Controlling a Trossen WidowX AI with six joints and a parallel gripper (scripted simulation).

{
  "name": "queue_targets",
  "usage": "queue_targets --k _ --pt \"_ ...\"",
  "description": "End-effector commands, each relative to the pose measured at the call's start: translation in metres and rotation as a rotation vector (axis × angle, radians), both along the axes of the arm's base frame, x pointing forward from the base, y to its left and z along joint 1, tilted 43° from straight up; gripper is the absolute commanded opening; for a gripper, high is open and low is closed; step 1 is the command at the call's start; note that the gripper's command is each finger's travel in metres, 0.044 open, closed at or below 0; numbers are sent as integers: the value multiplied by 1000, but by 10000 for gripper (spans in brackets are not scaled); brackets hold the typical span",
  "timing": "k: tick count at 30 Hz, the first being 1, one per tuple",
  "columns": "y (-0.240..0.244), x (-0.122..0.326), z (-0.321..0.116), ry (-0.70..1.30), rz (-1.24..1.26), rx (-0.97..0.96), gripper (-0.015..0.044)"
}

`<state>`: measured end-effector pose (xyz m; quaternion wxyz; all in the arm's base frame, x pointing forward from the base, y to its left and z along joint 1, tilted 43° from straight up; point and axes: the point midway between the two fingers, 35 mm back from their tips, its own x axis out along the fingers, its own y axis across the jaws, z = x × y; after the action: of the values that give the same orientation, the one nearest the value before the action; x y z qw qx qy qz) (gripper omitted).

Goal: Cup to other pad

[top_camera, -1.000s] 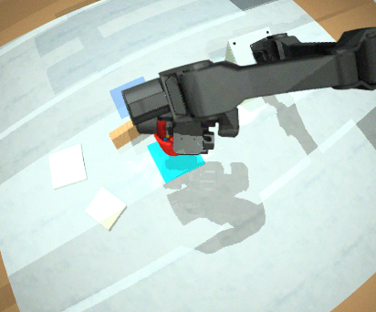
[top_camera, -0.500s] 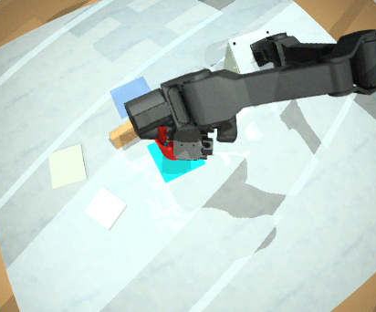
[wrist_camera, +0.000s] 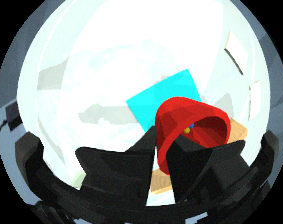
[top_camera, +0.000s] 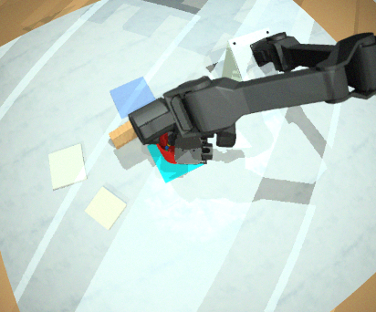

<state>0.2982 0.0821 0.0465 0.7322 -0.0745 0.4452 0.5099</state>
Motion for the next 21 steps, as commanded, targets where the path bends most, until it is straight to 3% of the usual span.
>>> queue_targets --k 1,20,21 --pt "5 -3 -6 11 0 4 0" --pt "8 -1 -7 2 1 2 0" --pt "8 -1 -7 2 1 2 26"
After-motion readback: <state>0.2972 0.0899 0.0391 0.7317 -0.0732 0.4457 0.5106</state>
